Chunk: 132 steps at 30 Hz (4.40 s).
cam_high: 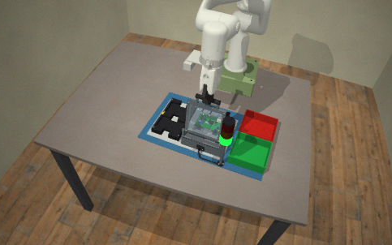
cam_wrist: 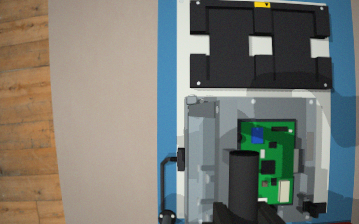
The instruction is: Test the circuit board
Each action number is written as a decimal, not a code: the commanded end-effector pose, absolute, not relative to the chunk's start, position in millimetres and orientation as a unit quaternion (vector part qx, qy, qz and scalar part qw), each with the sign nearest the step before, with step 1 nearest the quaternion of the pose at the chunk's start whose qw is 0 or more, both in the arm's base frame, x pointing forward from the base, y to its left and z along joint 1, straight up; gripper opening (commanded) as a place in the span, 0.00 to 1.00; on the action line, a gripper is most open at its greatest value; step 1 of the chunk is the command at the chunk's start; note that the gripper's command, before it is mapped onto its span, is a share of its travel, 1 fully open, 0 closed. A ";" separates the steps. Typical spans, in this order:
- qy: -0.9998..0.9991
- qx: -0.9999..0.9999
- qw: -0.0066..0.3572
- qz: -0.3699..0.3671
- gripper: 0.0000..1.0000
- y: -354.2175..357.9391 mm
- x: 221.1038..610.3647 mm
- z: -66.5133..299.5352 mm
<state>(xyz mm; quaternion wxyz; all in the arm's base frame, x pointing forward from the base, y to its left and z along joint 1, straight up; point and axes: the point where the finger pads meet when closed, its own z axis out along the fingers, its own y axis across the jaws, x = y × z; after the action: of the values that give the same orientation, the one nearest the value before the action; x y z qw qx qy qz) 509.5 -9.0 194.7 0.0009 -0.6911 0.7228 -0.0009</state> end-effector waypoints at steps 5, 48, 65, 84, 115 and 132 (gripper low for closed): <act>0.723 -0.691 0.002 -0.002 0.28 -9.1 510.7 196.5; 0.723 -0.691 0.002 -0.002 0.28 -9.1 510.6 194.8; 0.723 -0.691 0.002 -0.002 0.00 -9.1 510.6 193.9; 0.723 -0.691 0.002 -0.002 0.00 -9.1 510.6 193.9; 0.723 -0.691 0.002 -0.002 0.00 -9.5 521.0 195.3; 0.723 -0.691 0.002 -0.002 0.00 -11.4 562.4 195.2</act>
<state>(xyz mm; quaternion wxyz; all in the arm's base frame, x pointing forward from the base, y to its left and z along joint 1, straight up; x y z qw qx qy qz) 557.8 -11.2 193.6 0.0012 -0.6911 0.7228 -0.0012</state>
